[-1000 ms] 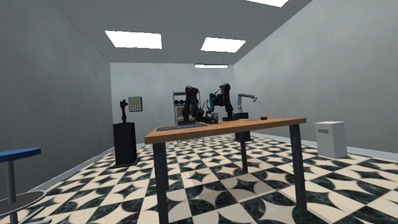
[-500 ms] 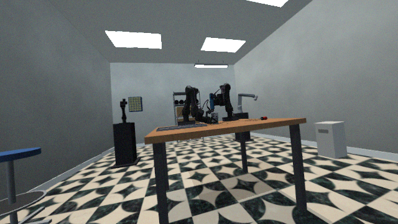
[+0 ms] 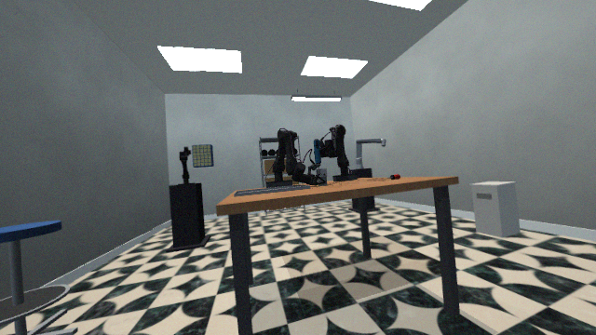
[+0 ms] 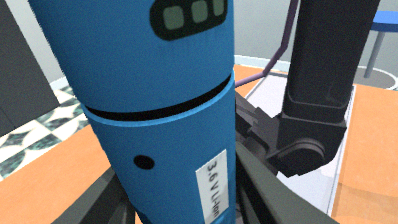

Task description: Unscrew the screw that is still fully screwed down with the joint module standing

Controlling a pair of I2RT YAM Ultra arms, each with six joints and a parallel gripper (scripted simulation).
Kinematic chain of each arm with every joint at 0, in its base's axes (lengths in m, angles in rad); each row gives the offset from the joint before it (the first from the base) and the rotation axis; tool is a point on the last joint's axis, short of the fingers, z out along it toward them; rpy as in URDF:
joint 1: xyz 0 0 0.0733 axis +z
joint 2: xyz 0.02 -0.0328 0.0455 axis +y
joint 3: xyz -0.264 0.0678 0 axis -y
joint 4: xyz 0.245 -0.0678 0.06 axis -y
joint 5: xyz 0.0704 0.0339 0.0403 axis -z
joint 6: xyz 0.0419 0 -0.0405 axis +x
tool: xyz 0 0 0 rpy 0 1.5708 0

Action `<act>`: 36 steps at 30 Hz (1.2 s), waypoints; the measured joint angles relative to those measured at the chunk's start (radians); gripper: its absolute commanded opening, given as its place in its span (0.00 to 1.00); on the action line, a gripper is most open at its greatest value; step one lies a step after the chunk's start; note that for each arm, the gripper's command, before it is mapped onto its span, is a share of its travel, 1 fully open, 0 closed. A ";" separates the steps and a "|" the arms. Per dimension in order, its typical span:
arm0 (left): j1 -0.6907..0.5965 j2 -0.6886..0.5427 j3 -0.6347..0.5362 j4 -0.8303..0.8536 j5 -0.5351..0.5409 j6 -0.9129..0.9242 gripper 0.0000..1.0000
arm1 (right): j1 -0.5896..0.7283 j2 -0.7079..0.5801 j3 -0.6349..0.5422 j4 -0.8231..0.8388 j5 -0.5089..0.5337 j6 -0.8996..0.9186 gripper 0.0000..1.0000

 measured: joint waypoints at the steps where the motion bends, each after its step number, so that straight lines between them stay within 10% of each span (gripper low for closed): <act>1: 0.000 -0.003 0.000 -0.005 0.000 0.000 0.42 | 0.000 0.000 0.000 0.000 0.000 0.000 0.59; 36: 0.000 -0.023 0.020 -0.066 0.000 0.000 0.42 | 0.000 0.000 0.000 0.000 0.000 0.000 0.59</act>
